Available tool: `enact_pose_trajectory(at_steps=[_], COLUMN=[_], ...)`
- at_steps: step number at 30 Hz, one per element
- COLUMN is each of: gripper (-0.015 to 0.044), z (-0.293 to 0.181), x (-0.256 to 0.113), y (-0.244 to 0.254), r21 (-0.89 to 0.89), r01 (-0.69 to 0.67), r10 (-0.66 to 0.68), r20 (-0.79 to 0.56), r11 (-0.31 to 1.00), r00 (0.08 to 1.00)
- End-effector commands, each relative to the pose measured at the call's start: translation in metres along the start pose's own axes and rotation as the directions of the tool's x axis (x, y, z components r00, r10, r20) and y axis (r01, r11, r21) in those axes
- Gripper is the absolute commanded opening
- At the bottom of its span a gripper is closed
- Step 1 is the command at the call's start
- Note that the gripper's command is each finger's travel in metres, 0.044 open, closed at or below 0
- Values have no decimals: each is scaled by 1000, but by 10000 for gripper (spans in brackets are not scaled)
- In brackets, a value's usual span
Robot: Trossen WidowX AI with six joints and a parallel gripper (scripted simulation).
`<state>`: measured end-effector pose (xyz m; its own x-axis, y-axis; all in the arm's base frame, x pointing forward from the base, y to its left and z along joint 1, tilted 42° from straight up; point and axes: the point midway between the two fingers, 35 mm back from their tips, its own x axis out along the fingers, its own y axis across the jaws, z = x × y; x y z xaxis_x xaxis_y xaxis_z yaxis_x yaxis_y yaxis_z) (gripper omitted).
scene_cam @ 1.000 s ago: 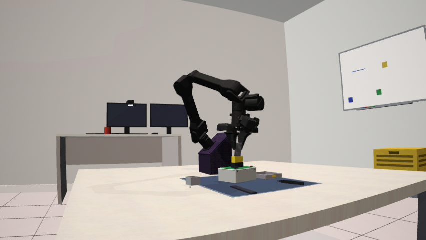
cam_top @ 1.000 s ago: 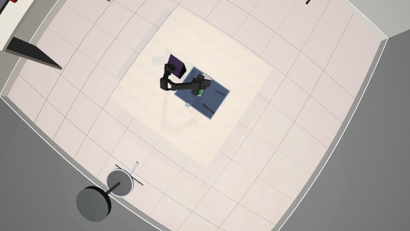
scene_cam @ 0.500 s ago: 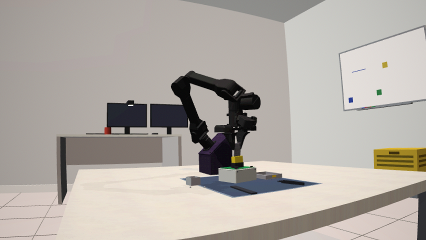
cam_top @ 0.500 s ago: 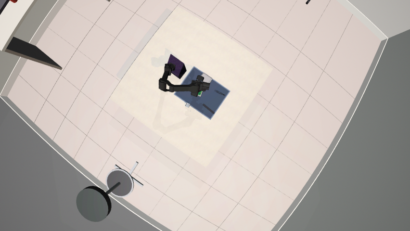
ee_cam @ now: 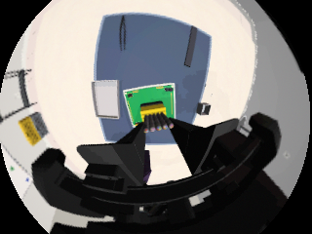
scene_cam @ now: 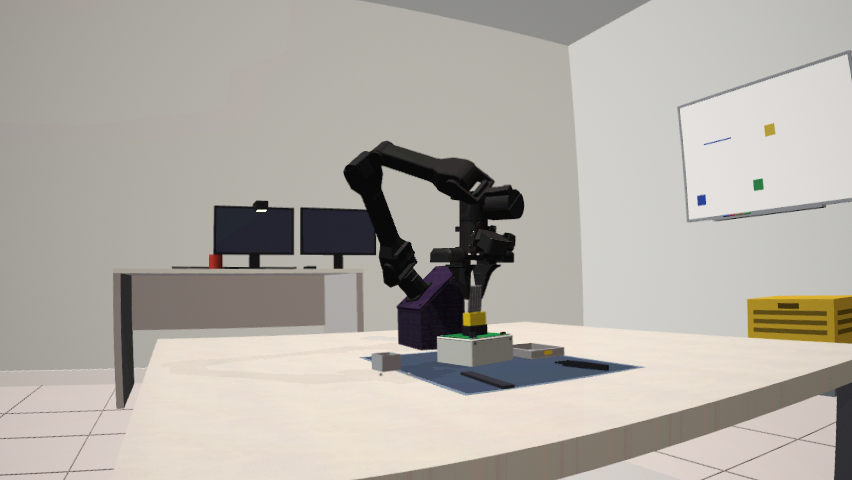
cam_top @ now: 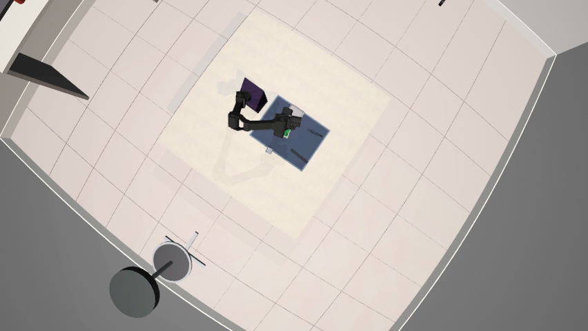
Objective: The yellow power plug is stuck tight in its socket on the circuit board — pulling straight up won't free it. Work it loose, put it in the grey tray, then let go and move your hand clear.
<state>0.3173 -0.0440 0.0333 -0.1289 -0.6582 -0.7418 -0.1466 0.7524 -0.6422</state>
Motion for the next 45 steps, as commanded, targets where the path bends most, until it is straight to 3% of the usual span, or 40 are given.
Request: enact_pose_trajectory(at_steps=[1, 2, 12, 32, 41, 45], gripper=[0, 0, 250, 250, 14, 0], z=[3, 3, 3, 3, 3, 3], x=[3, 5, 5, 22, 22, 22], y=[2, 2, 2, 2, 2, 2], r21=[-9, -9, -9, -9, -9, -9], r01=[5, 5, 5, 6, 6, 6], r10=[-5, -5, -5, -6, -6, -6], r20=[36, 36, 36, 36, 36, 36], r11=[1000, 1000, 1000, 1000, 1000, 1000], r00=[999, 999, 999, 999, 999, 999])
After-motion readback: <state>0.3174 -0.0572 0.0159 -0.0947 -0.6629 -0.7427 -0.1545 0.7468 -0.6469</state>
